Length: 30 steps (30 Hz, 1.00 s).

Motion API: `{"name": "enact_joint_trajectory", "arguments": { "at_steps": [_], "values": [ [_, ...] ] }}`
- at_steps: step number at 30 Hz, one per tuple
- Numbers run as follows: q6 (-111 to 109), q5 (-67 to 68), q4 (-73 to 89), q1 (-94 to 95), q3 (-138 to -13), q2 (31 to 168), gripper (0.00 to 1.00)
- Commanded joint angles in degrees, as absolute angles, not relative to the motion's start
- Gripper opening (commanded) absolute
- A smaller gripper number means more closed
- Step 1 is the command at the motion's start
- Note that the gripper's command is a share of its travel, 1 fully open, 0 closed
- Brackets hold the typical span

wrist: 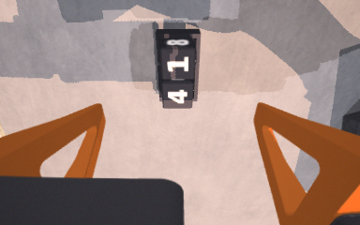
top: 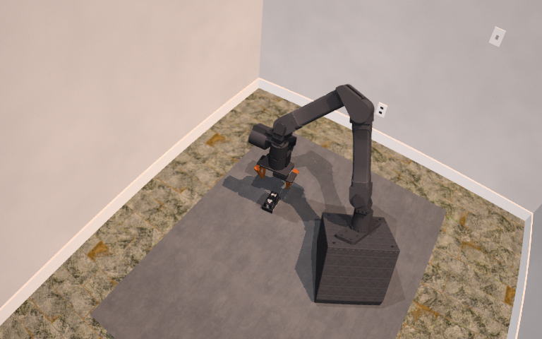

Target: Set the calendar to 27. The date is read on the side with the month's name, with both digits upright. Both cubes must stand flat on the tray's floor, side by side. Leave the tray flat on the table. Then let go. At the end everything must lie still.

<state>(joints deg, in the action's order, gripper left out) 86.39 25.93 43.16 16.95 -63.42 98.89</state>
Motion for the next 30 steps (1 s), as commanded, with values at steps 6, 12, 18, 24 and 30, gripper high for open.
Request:
{"name": "enact_joint_trajectory", "arguments": {
  "at_steps": [6,12,18,24,30],
  "values": [
    [86.5,26.2,43.4,17.3,-63.7,98.5,1.0],
    [87.0,26.3,44.5,17.7,-64.2,98.0,1.0],
    [88.1,26.5,47.5,18.7,-65.6,96.9,1.0],
    [90.8,26.9,54.5,21.1,-69.3,94.8,1.0],
    [93.3,27.3,60.7,23.4,-73.1,93.5,1.0]
  ]
}}
